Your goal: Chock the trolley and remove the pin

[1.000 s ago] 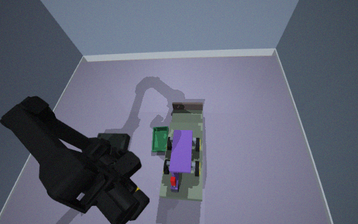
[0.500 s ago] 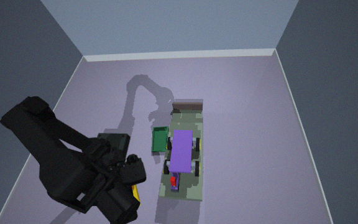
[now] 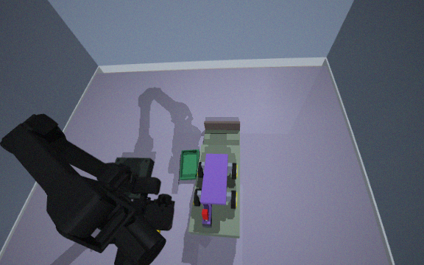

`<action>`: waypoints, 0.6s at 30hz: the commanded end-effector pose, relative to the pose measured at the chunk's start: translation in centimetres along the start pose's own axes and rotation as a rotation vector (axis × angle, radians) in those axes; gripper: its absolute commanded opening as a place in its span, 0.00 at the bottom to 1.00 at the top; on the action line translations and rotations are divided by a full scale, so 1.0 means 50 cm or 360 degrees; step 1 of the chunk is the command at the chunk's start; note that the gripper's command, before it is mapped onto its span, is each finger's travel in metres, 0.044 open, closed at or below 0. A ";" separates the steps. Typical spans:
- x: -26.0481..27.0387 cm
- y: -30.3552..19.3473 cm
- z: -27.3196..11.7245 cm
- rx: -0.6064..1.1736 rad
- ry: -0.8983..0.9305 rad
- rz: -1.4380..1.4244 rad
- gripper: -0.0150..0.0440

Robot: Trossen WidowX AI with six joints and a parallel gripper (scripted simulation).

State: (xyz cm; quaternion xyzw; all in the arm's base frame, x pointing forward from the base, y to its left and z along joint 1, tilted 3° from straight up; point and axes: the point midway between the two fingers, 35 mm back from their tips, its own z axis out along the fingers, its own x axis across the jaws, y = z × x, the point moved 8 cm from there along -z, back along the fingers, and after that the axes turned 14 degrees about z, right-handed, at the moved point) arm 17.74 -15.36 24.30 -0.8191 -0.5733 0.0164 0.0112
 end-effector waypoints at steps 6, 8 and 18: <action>0.017 0.001 0.001 0.0004 0.0005 0.0044 0.25; 0.033 0.002 0.002 0.0004 0.0006 0.0044 0.25; 0.101 0.008 0.006 0.0003 0.0011 0.0044 0.25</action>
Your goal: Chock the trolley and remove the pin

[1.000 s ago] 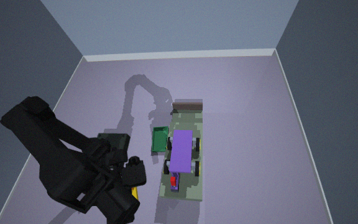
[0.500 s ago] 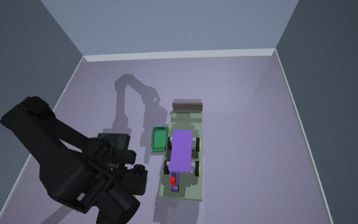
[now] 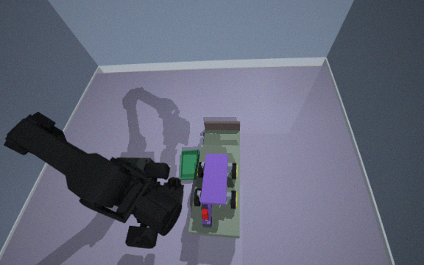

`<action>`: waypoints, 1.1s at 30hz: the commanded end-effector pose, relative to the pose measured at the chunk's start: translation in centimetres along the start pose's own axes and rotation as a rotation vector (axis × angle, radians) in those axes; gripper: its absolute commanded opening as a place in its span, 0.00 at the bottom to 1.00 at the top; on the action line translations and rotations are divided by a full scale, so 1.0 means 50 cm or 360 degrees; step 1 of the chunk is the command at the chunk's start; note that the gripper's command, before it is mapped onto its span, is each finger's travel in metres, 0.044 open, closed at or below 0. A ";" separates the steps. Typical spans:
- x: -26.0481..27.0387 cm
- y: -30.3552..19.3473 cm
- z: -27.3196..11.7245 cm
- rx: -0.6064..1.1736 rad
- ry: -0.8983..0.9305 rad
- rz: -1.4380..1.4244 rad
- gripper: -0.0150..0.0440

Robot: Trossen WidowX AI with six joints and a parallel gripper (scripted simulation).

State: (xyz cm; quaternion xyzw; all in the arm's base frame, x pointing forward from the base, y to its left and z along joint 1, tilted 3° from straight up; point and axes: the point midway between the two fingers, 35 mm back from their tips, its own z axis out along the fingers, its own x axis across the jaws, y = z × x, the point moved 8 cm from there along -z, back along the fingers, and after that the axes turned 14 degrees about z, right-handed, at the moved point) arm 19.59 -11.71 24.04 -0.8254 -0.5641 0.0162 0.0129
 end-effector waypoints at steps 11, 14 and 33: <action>0.095 0.000 0.005 -0.0001 0.0013 0.0008 0.25; 0.115 0.000 0.006 -0.0001 0.0014 0.0008 0.25; 0.253 -0.007 0.012 0.0000 0.0025 0.0008 0.25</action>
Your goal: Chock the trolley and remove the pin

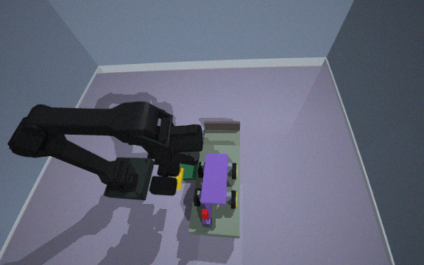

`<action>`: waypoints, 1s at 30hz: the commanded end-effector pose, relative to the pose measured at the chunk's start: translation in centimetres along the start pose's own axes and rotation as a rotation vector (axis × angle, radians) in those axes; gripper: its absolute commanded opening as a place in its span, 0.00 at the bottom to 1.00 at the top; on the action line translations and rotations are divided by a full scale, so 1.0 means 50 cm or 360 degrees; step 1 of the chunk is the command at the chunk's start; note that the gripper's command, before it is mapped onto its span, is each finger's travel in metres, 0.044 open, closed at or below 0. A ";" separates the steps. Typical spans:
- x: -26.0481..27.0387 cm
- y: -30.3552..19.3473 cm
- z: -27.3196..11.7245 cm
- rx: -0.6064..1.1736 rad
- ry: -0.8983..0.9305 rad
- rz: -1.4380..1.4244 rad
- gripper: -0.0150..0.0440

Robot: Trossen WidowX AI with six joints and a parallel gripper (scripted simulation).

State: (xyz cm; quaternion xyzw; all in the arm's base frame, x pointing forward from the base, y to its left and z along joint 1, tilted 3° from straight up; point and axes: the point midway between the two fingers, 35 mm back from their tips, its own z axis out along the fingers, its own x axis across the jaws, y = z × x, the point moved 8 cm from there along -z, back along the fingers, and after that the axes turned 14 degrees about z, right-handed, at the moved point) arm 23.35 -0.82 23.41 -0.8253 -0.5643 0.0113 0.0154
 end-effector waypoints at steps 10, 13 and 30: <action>0.099 -0.004 0.008 0.0002 0.0013 0.0008 0.25; 0.122 -0.005 0.009 0.0002 0.0015 0.0008 0.25; 0.262 -0.006 0.019 0.0003 0.0025 0.0008 0.25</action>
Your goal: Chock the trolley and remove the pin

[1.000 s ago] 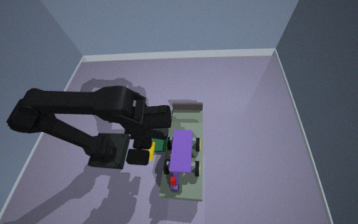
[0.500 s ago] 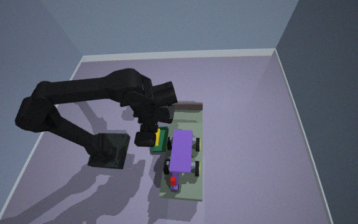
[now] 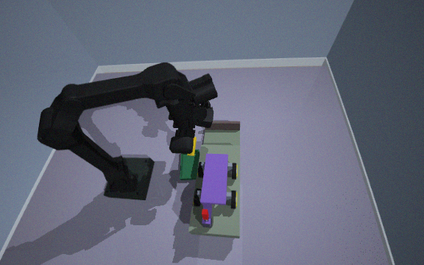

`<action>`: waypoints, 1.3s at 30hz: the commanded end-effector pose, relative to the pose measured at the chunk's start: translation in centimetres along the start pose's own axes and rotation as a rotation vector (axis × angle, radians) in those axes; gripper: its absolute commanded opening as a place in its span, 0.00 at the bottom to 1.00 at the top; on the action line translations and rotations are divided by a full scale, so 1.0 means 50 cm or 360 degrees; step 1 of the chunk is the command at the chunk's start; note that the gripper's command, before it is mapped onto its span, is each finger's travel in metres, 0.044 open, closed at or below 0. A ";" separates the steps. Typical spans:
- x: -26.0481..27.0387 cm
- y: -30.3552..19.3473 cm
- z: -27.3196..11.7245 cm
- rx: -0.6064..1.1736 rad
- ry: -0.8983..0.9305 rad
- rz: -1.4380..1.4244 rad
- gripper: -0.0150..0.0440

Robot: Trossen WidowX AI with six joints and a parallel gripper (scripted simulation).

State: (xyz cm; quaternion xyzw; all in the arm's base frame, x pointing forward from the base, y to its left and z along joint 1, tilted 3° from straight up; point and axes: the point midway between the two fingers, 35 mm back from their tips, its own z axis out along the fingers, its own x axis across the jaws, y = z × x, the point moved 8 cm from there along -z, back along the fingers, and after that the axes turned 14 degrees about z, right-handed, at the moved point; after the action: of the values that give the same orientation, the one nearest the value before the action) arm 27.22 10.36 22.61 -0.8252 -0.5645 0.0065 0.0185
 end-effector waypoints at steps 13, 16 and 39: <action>0.060 0.001 0.007 -0.0042 -0.0176 0.0010 0.25; 0.066 0.017 0.010 -0.0043 -0.0176 0.0010 0.25; 0.074 0.054 0.074 -0.0046 -0.0176 0.0010 0.25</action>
State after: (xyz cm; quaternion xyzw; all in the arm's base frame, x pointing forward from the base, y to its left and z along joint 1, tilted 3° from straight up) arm 30.98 13.02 19.71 -0.8275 -0.5595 0.0399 -0.0234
